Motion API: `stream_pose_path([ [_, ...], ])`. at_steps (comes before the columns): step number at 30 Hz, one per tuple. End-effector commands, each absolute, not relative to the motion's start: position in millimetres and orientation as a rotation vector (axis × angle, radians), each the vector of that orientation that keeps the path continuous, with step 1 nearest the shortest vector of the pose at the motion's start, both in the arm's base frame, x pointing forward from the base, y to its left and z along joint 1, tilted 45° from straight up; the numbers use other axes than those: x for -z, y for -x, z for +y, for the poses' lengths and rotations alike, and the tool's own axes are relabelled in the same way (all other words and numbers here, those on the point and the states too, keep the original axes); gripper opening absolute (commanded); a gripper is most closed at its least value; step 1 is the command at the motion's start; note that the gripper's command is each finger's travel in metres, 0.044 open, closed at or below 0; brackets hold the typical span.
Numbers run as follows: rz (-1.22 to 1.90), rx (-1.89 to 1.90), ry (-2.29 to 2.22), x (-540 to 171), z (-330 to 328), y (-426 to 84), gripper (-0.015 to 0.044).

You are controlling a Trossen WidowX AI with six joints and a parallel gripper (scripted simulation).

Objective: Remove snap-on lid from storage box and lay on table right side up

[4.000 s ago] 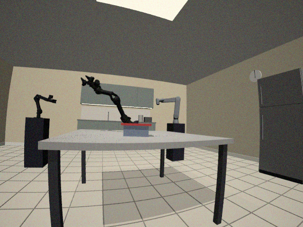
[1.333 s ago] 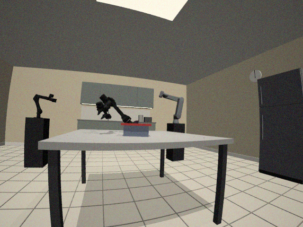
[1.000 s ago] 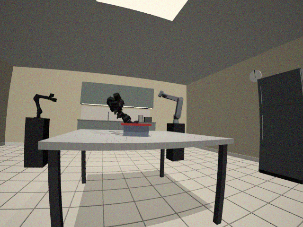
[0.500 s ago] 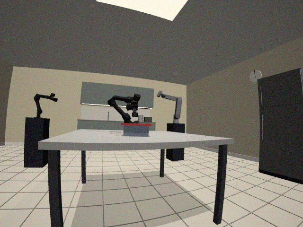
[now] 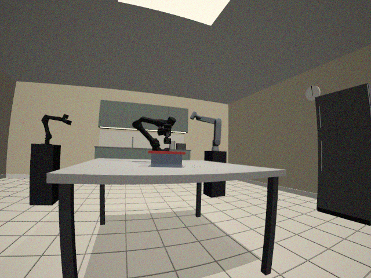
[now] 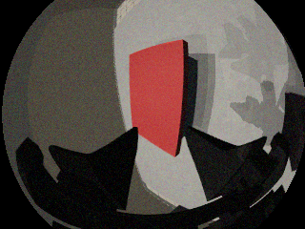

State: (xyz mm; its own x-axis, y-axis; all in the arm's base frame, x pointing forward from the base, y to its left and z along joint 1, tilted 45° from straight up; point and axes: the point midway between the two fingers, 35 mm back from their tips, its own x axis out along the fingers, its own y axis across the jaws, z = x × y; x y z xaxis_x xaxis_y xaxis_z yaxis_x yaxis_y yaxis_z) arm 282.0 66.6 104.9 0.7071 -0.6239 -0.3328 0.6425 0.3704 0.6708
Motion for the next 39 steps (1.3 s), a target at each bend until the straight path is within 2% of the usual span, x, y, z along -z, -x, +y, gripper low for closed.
stream_pose_path([
  [1, 0.028, 0.814, -0.854, -86, 53, -279, 0.0235],
  [5, 0.024, 0.811, -0.852, -67, 31, -276, 0.0235],
  [39, 0.038, 0.824, -0.859, -50, 8, -305, 0.0235],
])
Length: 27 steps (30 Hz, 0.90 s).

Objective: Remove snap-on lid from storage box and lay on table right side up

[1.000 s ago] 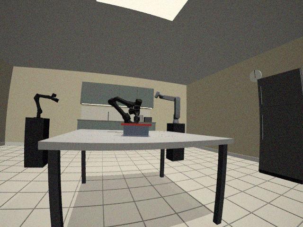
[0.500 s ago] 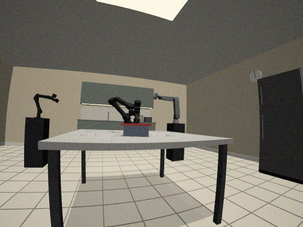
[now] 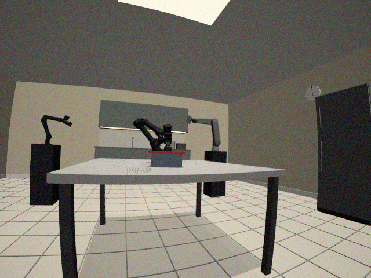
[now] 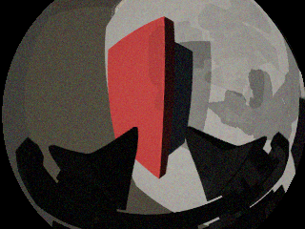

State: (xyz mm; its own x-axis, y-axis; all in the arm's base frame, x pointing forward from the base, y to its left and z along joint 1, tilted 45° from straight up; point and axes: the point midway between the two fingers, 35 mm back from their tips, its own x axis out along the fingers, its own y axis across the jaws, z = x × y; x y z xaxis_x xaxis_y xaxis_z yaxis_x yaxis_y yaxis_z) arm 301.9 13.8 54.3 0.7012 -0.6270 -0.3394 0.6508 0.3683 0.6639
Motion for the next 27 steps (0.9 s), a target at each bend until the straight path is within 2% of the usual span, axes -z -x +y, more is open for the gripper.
stream_pose_path([
  [1, 0.037, 0.824, -0.859, -50, 7, -306, 0.0235],
  [22, 0.019, 0.809, -0.85, -44, -15, -326, 0.0235],
  [27, 0.019, 0.809, -0.85, -44, -15, -326, 0.0202],
])
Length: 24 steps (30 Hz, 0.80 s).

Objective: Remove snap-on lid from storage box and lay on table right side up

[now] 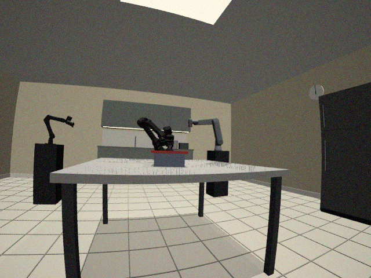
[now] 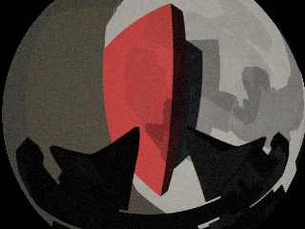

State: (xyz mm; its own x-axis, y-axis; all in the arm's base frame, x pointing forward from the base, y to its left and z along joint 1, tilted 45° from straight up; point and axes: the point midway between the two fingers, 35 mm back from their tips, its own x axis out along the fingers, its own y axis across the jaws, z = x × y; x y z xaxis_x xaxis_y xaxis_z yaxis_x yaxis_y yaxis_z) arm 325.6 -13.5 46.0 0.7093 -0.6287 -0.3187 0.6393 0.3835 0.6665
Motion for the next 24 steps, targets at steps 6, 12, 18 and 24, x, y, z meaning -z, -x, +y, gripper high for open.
stream_pose_path([
  [6, 0.019, 0.809, -0.85, -44.5, -15.3, -325.5, 0.0162],
  [12, 0.019, 0.809, -0.85, -44.5, -15.3, -325.5, 0.0122],
  [18, 0.019, 0.809, -0.85, -44.5, -15.3, -325.5, 0.0003],
  [24, 0.015, 0.811, -0.852, -45.3, -14.7, -325.4, 0.0],
])
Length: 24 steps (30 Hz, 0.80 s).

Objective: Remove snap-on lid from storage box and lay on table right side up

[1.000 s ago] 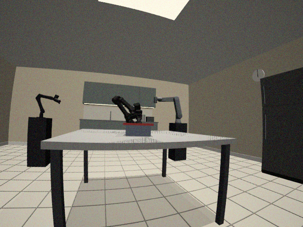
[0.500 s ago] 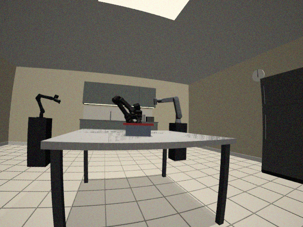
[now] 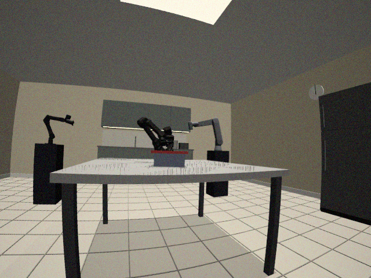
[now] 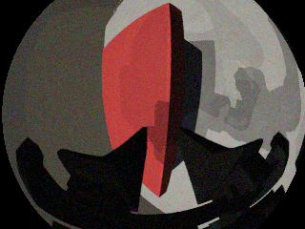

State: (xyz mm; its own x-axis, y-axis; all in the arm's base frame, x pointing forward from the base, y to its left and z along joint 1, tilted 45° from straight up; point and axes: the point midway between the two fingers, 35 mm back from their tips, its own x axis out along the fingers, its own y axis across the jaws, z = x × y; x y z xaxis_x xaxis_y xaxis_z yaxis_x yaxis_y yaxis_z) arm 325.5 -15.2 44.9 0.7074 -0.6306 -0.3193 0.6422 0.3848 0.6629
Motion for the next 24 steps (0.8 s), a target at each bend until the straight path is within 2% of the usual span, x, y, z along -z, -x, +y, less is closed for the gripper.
stream_pose_path([
  [1, 0.015, 0.811, -0.852, -45.5, -14.6, -325.4, 0.0],
  [24, 0.016, 0.811, -0.852, -48.8, -11.3, -325.0, 0.0],
])
